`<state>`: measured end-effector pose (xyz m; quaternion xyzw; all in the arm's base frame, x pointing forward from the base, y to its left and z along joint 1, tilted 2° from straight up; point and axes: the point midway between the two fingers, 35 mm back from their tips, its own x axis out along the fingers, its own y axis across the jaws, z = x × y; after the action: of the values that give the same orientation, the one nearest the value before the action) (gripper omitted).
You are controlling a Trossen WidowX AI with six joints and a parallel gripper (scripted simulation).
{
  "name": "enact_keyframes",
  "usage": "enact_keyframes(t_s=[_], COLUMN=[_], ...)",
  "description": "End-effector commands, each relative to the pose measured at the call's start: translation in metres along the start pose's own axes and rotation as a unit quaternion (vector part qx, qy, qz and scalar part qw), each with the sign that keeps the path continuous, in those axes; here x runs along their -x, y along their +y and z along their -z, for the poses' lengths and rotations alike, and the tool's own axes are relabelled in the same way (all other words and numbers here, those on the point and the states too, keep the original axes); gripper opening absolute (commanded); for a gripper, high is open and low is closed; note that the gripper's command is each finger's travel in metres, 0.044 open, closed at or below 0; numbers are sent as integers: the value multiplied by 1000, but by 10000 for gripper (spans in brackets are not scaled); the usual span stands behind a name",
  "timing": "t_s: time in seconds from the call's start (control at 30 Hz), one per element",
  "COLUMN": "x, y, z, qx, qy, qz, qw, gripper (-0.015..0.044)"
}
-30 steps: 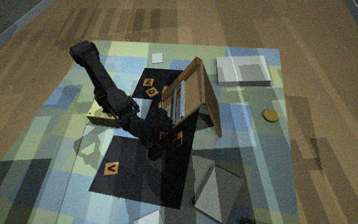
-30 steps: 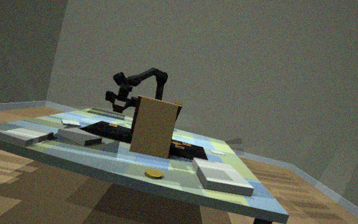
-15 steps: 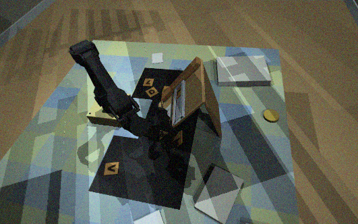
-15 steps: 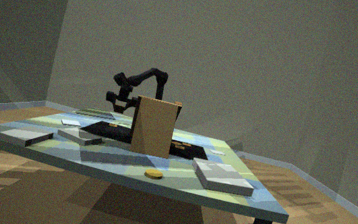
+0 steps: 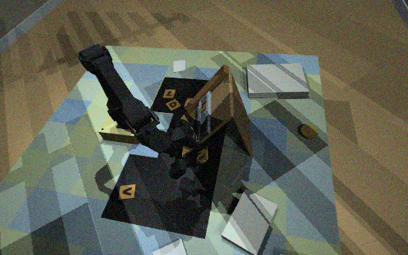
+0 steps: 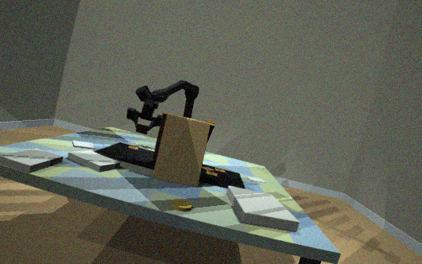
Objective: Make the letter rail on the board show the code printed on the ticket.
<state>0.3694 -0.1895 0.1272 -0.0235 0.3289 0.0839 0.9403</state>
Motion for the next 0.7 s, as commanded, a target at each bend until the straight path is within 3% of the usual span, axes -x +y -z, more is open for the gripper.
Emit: enact_keyframes(t_s=[0.0,0.67], x=[1,0], y=[1,11], z=[-1,-1], qx=[-2,-2], qy=[0,0], qz=[3,3], qw=[1000,1000], gripper=[0,0])
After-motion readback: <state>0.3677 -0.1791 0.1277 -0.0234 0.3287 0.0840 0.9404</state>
